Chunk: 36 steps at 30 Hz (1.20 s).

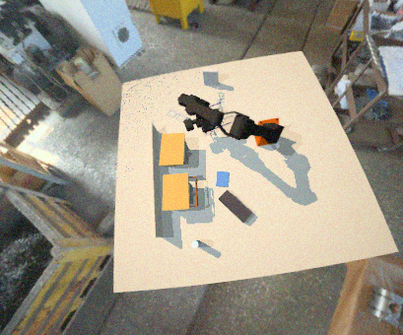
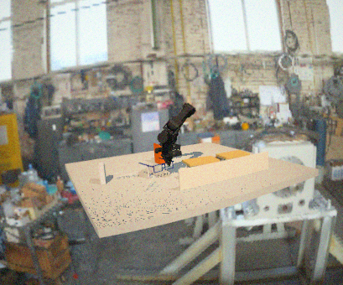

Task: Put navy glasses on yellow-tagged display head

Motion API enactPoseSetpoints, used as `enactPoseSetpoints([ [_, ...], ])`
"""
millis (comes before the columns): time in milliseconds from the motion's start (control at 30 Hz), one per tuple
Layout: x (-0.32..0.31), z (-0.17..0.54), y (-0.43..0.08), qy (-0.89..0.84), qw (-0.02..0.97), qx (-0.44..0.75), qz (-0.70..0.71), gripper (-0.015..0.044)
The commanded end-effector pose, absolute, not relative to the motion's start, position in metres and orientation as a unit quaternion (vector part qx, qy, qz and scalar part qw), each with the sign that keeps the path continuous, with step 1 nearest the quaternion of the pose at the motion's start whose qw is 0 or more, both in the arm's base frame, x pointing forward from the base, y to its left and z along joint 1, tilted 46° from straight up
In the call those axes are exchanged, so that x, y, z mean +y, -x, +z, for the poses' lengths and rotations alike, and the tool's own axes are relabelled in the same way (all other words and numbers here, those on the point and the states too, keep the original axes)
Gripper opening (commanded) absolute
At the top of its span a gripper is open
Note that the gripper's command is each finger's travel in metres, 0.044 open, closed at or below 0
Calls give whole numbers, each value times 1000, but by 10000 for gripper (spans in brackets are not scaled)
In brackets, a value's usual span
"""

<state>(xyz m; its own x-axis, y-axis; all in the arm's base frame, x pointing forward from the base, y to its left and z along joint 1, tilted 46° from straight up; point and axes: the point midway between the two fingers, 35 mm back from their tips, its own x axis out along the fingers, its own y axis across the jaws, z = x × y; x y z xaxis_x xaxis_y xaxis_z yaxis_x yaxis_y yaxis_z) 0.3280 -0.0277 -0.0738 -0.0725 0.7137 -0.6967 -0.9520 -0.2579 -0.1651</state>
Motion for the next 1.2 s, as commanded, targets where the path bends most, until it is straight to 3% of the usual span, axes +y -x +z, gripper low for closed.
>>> enactPoseSetpoints([
  [0,-35,-70,-332,354,585,169,710,0],
  [567,-74,-32,-337,349,586,182,708,0],
  [1167,-39,14,-343,258,612,380,644,0],
])
